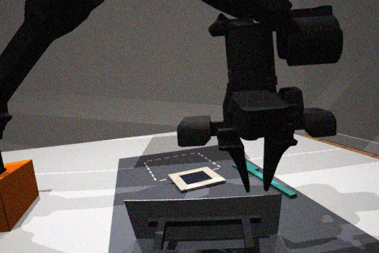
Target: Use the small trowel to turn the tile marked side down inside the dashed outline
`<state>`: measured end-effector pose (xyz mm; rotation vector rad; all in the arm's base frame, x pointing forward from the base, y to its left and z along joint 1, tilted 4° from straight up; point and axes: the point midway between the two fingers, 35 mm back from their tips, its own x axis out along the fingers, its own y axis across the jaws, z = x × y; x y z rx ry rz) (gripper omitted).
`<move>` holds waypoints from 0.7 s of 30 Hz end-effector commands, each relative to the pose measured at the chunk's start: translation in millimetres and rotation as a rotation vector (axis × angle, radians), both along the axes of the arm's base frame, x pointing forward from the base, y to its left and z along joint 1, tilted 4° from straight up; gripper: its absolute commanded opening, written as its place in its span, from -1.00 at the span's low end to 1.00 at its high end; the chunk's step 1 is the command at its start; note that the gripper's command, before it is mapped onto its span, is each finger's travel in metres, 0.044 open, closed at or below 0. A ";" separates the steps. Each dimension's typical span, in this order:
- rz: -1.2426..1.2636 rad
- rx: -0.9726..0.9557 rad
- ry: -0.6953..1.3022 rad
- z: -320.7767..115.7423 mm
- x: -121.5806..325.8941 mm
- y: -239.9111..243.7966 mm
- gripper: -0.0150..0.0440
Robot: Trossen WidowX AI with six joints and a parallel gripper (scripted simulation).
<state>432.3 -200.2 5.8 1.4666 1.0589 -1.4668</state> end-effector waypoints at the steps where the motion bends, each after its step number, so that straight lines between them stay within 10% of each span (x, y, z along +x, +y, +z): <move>1: -0.004 0.006 -0.001 0.9 3.7 11.3 -0.15; 21: -0.004 0.010 -0.002 -14.9 19.2 55.4 -0.15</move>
